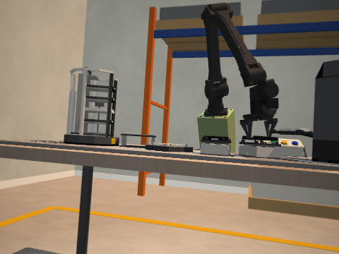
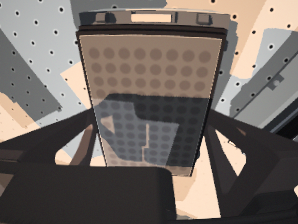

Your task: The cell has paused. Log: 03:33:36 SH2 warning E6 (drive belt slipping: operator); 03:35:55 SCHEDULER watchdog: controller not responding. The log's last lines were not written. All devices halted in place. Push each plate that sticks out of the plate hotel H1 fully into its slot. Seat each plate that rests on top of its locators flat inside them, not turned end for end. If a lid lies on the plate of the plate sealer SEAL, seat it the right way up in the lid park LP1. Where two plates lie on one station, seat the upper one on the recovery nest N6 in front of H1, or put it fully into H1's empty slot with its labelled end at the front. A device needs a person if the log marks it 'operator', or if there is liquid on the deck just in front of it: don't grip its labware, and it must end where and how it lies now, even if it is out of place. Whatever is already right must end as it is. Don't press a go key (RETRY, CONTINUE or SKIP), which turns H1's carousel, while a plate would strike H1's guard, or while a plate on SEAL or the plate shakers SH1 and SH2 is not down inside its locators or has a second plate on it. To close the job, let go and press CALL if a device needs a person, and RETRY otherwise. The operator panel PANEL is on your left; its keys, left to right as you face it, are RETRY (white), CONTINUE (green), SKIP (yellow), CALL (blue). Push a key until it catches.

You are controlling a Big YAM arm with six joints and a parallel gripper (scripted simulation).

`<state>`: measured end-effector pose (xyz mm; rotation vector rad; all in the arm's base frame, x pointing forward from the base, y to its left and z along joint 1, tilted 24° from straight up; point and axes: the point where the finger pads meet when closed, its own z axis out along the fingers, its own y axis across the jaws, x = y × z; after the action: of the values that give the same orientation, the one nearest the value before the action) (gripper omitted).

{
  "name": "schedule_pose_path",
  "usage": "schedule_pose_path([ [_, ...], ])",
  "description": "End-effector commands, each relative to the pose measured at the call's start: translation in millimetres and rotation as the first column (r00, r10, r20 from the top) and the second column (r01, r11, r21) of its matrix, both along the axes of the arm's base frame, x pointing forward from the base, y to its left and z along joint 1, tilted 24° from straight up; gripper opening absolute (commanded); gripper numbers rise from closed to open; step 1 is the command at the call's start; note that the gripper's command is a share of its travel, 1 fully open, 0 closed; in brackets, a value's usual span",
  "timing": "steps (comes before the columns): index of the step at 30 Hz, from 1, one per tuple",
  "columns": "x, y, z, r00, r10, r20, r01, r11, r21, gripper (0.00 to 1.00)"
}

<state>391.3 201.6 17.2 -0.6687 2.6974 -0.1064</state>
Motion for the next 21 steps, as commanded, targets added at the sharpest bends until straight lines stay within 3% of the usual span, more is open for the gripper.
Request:
schedule_pose_path([
  [1, 3.2, -2.6, -6.5, 1.000, -0.001, -0.004, 0.001, 1.000, 0.000, 0.84],
  [21, 4.8, -2.9, -9.0, 1.000, -0.001, -0.003, 0.001, 1.000, 0.001, 0.84],
])
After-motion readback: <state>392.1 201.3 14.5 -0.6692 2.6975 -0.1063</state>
